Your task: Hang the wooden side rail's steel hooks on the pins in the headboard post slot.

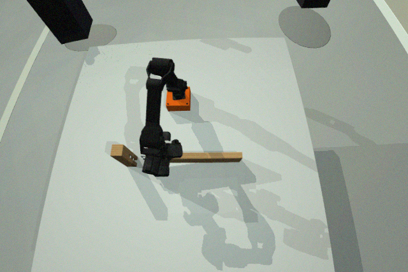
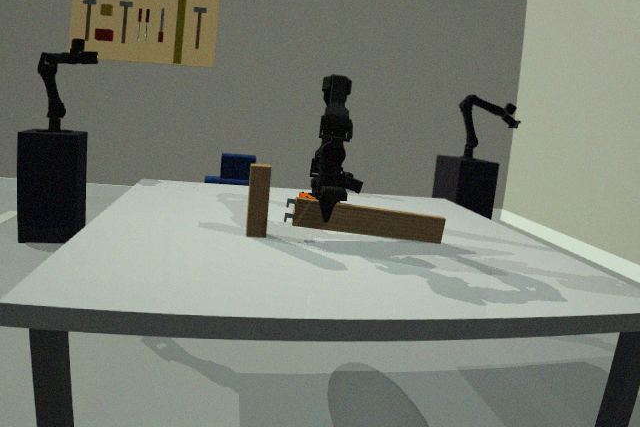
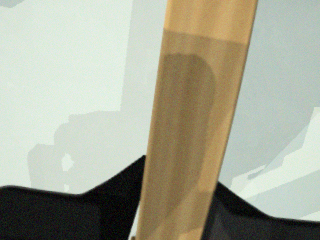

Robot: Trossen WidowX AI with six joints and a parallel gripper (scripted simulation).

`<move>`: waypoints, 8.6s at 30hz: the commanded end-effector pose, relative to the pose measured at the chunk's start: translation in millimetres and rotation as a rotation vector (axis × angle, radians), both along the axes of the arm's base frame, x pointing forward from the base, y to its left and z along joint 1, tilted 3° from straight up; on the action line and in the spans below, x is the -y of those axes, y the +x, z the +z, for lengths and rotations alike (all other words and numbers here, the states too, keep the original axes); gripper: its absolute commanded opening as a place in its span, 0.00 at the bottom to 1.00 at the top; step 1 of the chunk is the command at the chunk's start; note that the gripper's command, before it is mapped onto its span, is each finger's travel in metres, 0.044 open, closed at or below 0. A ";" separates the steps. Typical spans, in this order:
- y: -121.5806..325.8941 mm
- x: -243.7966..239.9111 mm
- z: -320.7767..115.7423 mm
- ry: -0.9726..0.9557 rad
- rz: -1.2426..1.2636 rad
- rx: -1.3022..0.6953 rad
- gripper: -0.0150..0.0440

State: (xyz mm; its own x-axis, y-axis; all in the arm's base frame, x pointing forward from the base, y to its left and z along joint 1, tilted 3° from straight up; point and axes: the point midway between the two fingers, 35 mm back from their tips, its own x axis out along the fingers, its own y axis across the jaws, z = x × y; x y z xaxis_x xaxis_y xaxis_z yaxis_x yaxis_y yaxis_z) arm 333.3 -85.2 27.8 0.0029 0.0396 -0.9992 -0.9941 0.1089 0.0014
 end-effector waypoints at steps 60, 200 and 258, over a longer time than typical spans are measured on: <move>-0.5 7.1 1.3 0.000 0.003 0.006 0.25; -2.7 21.8 0.5 -0.001 0.003 0.006 0.25; -2.6 28.0 0.1 -0.002 0.003 0.006 0.25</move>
